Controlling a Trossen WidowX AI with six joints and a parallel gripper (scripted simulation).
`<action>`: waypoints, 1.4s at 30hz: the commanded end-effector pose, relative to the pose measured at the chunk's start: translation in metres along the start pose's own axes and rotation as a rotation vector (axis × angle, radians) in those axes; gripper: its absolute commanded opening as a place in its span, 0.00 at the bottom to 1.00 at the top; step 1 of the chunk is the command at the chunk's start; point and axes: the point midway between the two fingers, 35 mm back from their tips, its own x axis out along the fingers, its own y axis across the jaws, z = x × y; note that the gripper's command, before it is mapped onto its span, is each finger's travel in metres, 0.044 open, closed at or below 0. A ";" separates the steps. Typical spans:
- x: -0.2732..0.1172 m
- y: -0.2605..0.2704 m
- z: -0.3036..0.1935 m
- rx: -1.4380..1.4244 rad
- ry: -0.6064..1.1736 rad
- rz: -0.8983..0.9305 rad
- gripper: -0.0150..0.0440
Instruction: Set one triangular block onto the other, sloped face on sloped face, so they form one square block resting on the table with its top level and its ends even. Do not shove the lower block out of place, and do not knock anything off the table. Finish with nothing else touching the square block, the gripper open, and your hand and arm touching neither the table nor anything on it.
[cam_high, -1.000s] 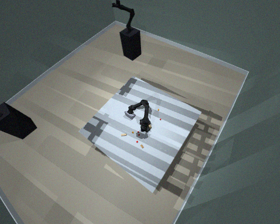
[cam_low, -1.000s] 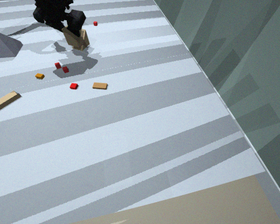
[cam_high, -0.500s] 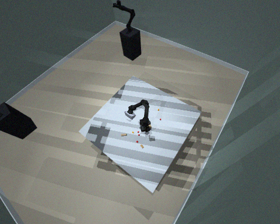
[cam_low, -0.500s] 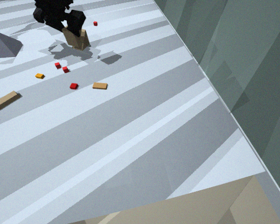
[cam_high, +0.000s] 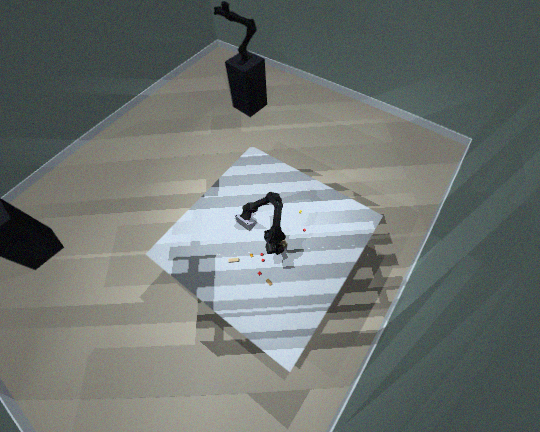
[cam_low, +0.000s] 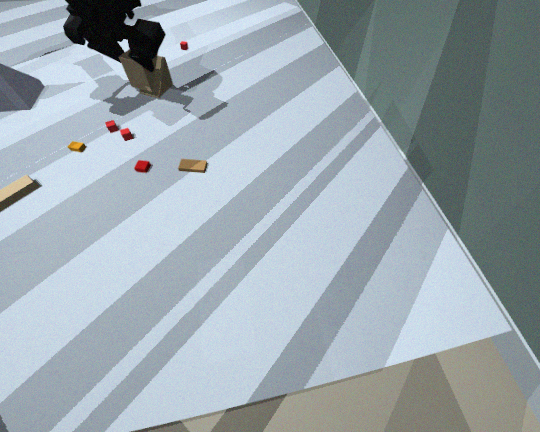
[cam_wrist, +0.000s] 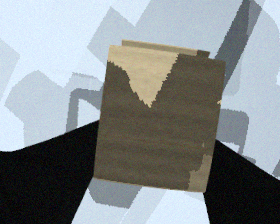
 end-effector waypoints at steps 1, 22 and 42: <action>-0.001 -0.001 0.000 0.003 -0.006 -0.006 0.25; 0.012 -0.001 0.001 0.003 -0.006 -0.007 0.25; 0.023 -0.001 0.002 0.003 -0.008 -0.007 0.25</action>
